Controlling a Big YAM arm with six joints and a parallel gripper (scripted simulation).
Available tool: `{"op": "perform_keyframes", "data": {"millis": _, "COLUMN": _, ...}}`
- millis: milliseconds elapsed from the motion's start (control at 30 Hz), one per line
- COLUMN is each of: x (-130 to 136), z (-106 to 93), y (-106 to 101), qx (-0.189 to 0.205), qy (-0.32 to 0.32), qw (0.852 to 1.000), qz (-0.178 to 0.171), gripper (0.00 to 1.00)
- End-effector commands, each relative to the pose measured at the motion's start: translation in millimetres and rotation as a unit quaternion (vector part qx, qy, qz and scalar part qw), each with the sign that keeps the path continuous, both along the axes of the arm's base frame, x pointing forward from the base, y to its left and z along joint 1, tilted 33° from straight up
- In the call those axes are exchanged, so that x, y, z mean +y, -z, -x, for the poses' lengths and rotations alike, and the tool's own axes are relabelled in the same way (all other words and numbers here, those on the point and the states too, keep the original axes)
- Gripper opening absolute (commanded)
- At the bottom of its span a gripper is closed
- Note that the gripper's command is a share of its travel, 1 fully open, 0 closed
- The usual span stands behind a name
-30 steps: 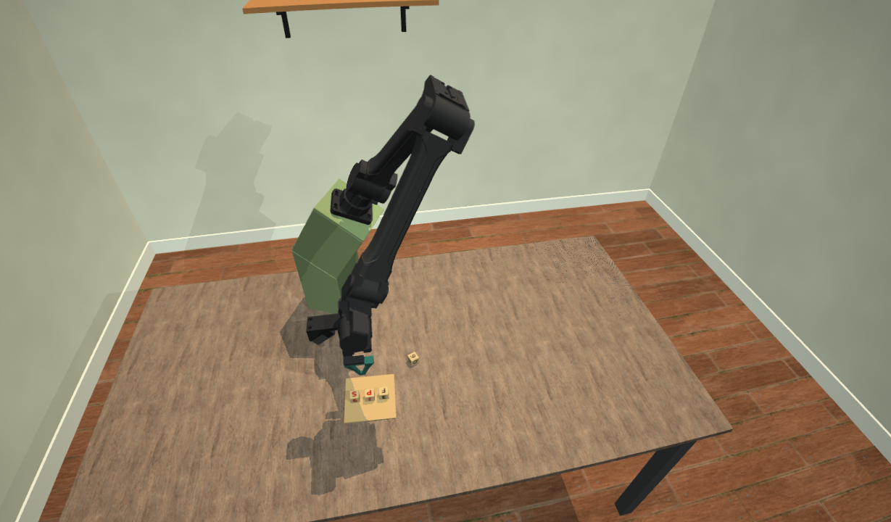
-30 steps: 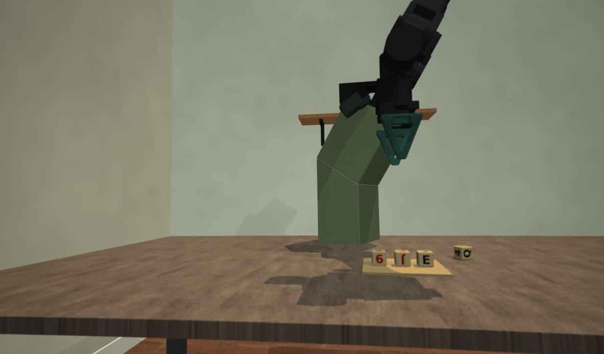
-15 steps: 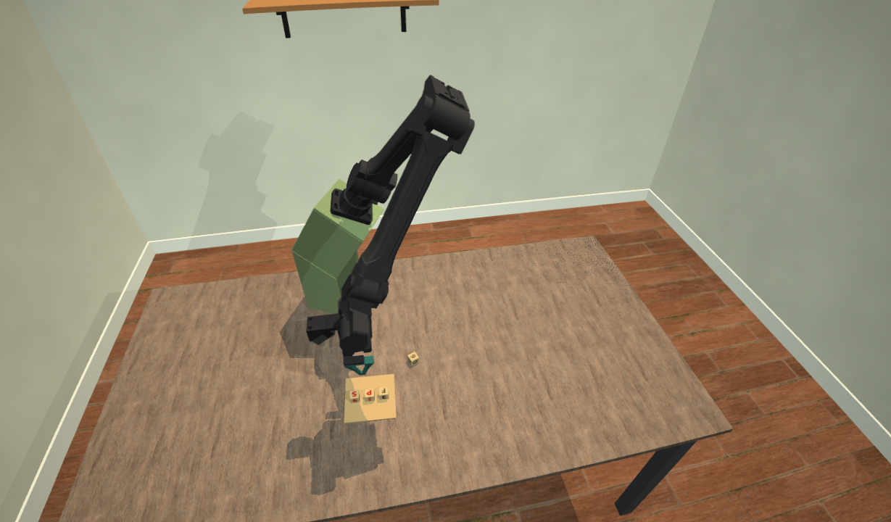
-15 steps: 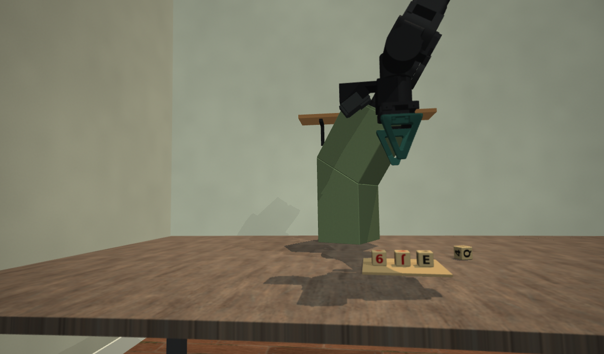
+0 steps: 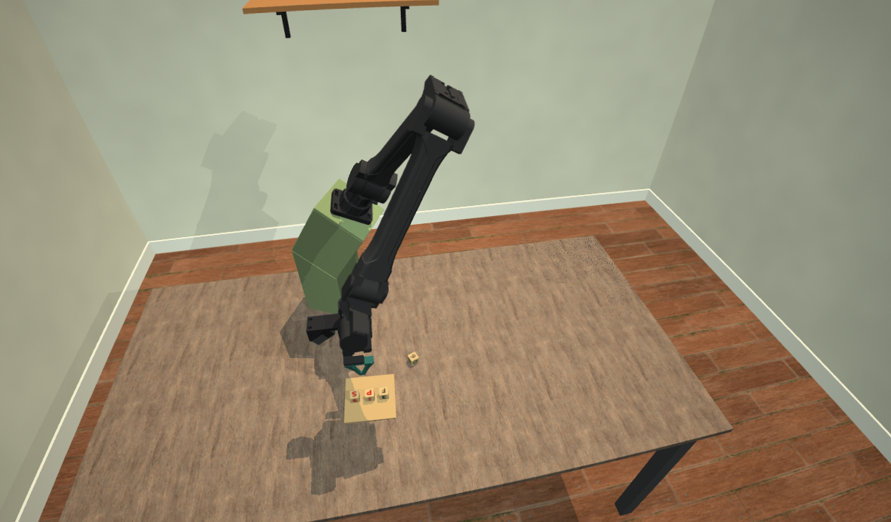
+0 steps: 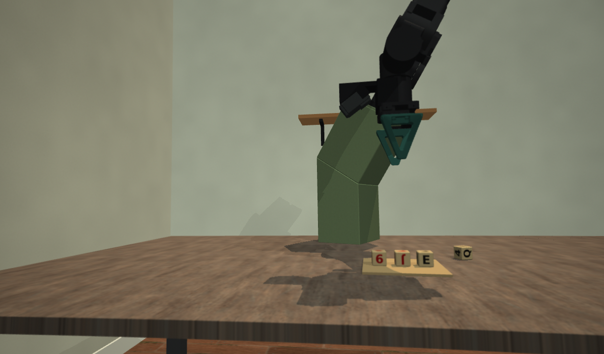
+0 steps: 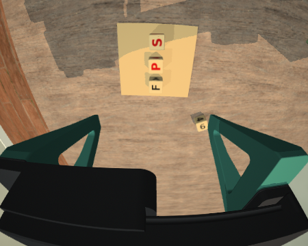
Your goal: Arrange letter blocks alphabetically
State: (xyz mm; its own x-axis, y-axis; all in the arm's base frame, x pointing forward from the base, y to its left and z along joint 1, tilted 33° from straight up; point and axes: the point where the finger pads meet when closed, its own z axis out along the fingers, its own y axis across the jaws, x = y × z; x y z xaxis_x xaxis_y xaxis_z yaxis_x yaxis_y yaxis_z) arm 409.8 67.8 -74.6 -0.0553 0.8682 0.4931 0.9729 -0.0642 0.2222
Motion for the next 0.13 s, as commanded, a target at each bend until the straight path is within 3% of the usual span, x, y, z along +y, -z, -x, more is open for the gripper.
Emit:
{"op": "perform_keyframes", "data": {"millis": 0, "x": -3.1, "z": -0.6, "y": -4.0, "qx": -0.004, "qy": -0.003, "qw": 1.000, "qz": 0.002, "gripper": 1.00}}
{"op": "perform_keyframes", "data": {"millis": 100, "x": -3.1, "z": -0.6, "y": -4.0, "qx": -0.004, "qy": -0.003, "qw": 1.000, "qz": 0.002, "gripper": 1.00}}
